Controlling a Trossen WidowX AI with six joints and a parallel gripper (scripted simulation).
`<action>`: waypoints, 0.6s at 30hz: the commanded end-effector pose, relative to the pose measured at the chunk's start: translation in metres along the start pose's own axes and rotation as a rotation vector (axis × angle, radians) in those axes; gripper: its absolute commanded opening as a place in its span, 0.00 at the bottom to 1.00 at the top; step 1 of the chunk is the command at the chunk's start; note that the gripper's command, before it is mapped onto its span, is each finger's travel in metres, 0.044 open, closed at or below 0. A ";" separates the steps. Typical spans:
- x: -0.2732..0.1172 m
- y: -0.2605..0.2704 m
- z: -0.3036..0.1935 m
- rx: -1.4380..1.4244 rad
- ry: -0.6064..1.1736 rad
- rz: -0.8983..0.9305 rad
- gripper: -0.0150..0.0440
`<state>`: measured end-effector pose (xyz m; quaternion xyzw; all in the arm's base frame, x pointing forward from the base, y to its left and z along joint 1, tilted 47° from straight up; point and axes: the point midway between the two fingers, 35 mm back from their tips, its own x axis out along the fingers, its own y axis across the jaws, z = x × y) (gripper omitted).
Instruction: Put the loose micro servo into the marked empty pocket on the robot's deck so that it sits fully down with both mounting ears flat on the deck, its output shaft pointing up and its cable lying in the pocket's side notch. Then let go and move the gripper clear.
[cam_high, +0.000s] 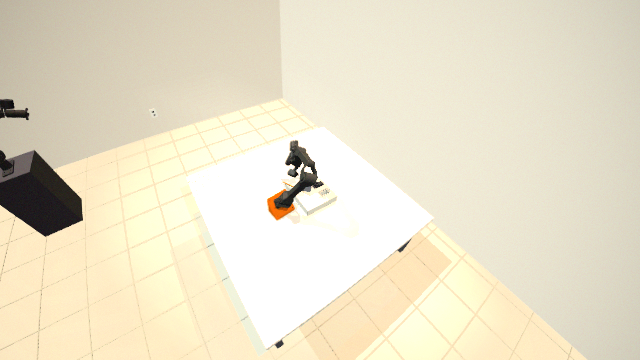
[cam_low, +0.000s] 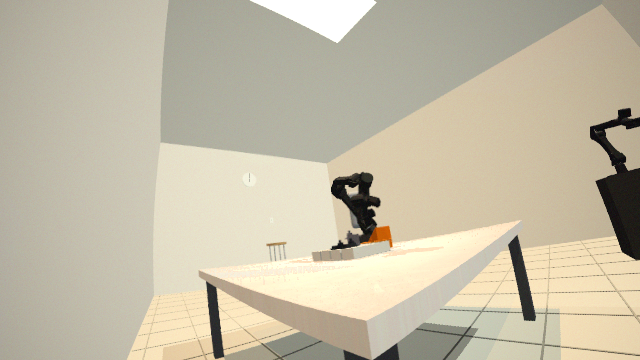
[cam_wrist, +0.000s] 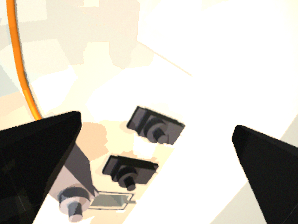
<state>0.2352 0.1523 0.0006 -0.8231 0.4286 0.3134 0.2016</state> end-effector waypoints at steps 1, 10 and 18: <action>-0.002 0.006 -0.014 -0.076 -0.016 0.069 1.00; -0.007 0.033 -0.051 -0.289 -0.075 0.269 1.00; -0.015 0.052 -0.074 -0.411 -0.135 0.388 1.00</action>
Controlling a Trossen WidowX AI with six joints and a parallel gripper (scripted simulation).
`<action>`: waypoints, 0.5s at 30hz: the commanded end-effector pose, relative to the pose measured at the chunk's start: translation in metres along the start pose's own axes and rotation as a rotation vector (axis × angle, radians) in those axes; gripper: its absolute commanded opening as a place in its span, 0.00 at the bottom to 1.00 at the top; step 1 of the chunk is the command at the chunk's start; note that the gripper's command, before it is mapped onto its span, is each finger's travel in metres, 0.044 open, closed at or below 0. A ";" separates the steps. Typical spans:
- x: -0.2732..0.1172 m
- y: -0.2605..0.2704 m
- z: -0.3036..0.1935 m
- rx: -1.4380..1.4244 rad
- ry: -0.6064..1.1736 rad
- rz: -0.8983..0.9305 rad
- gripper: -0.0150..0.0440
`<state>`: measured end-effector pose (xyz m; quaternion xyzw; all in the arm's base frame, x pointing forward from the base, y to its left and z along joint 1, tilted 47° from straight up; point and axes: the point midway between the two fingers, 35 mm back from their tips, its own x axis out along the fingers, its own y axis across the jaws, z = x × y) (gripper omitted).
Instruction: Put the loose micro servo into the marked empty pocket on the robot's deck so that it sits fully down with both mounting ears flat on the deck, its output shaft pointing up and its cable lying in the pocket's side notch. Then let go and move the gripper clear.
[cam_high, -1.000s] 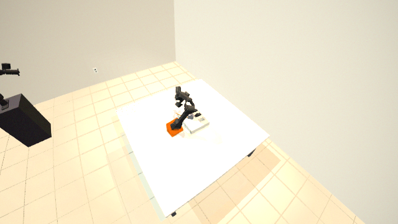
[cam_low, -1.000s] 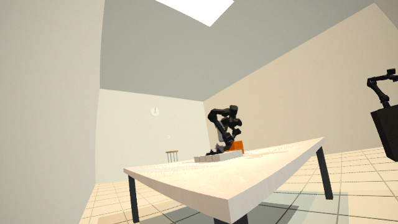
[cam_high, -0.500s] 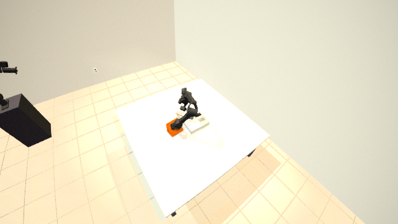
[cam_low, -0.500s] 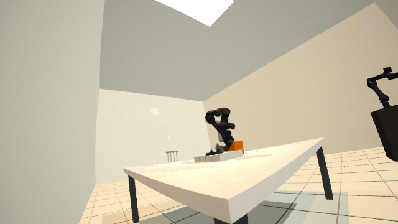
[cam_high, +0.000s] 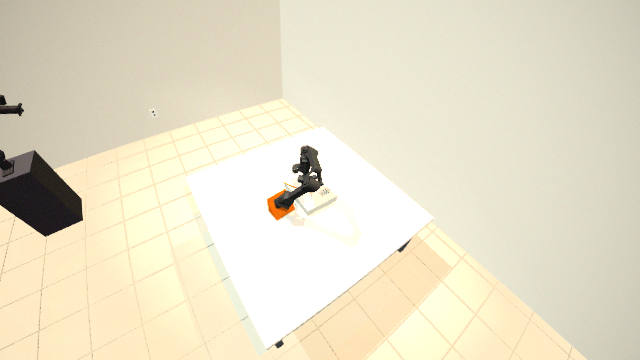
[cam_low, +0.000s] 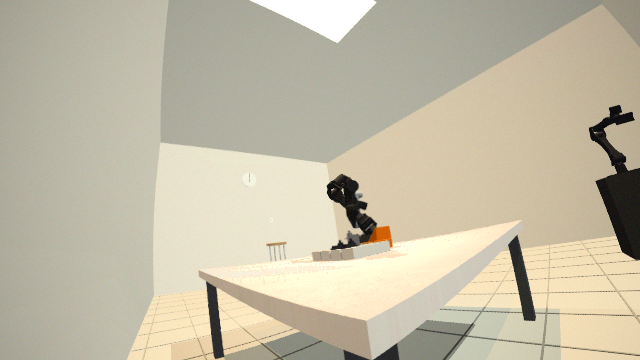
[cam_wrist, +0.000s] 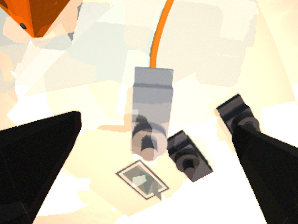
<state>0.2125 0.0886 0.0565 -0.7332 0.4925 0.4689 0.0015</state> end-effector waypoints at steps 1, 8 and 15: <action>-0.003 0.003 -0.002 -0.022 -0.016 0.011 1.00; 0.019 0.003 -0.002 -0.022 -0.016 0.011 1.00; 0.027 0.003 -0.001 -0.021 -0.016 0.011 1.00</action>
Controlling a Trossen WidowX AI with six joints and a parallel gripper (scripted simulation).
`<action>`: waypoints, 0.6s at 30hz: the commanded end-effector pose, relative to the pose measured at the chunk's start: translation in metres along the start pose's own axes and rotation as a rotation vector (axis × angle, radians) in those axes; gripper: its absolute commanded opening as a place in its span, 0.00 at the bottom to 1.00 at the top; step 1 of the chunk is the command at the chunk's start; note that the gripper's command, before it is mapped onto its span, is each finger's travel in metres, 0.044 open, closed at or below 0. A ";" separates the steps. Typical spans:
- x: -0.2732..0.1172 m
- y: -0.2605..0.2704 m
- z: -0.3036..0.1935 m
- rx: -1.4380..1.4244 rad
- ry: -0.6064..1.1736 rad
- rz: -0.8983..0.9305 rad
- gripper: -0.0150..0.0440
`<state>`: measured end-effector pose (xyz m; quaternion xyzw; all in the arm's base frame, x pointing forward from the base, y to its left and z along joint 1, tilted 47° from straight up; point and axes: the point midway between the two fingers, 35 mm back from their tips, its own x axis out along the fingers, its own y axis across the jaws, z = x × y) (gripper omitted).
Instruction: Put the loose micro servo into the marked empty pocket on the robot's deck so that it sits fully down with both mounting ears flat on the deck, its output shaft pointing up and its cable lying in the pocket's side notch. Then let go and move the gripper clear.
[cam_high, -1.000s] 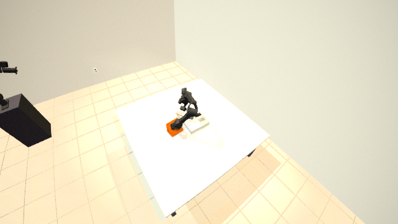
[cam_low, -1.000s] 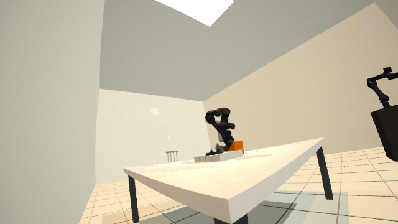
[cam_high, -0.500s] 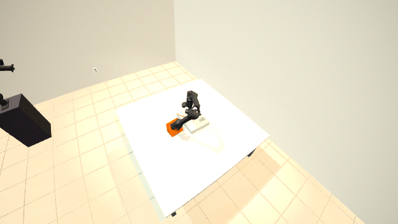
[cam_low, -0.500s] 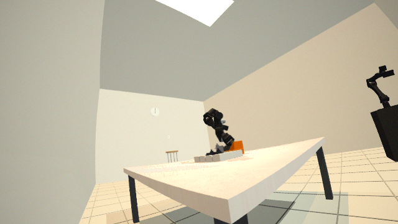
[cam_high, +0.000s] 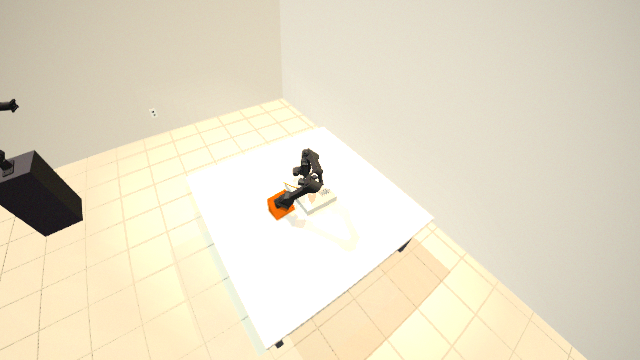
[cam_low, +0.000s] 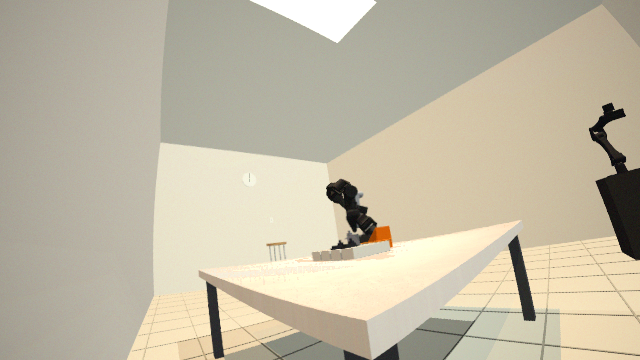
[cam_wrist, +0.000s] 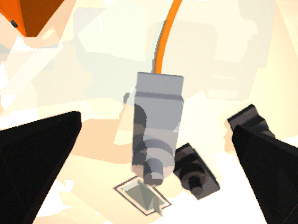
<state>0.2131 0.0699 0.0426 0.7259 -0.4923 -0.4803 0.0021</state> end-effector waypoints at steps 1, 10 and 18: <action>0.005 0.001 0.000 -0.005 0.005 0.001 1.00; 0.019 0.001 0.000 -0.005 0.005 0.001 1.00; 0.020 0.001 0.000 -0.005 0.005 0.001 0.73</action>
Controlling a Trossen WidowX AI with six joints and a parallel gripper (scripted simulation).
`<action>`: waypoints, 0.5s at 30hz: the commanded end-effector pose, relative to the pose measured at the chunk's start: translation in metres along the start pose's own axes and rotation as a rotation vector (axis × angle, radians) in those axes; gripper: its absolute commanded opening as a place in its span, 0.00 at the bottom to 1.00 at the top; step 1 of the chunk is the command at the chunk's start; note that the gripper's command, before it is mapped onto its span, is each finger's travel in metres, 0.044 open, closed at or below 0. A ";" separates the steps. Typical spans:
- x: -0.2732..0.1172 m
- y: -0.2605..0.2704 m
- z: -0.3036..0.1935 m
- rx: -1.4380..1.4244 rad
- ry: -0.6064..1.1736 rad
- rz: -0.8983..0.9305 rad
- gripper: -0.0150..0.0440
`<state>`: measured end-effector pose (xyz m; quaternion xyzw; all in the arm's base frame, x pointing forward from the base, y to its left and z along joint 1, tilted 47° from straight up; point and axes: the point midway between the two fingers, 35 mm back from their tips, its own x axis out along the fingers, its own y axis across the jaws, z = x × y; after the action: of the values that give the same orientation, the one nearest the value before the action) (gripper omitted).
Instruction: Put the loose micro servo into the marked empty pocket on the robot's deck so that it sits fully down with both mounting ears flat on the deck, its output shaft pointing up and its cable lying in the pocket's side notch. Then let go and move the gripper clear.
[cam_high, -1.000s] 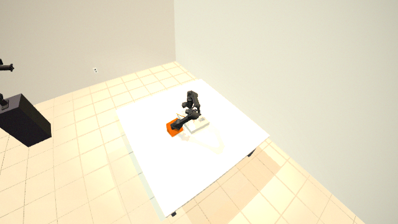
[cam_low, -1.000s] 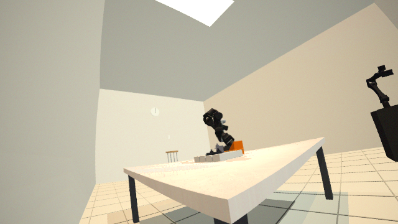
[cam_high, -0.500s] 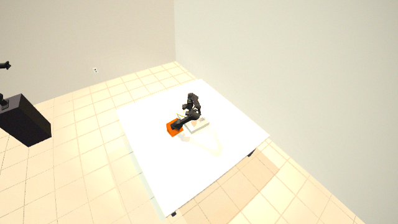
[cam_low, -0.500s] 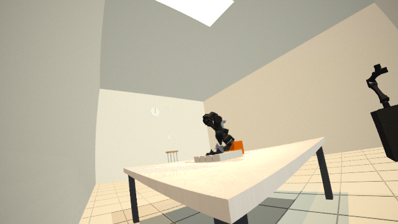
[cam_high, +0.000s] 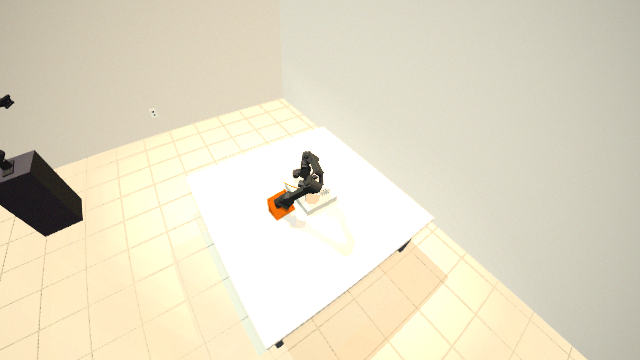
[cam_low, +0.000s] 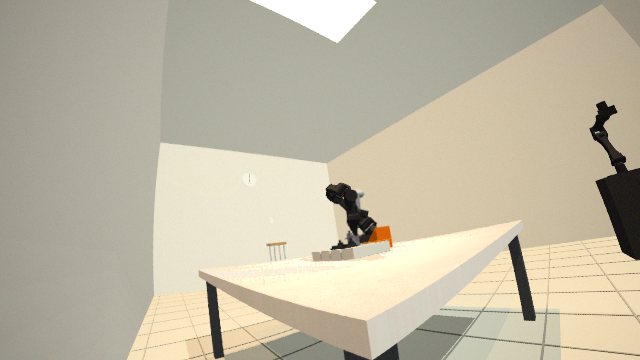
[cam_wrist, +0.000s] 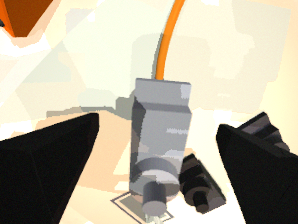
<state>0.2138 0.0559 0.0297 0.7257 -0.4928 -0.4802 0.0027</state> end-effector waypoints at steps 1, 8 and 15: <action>0.001 0.000 0.000 -0.004 0.004 0.000 0.69; 0.001 0.000 0.000 -0.004 0.004 0.000 0.44; -0.006 0.000 0.000 -0.004 0.004 -0.001 0.25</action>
<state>0.2127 0.0555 0.0303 0.7249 -0.4931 -0.4811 0.0067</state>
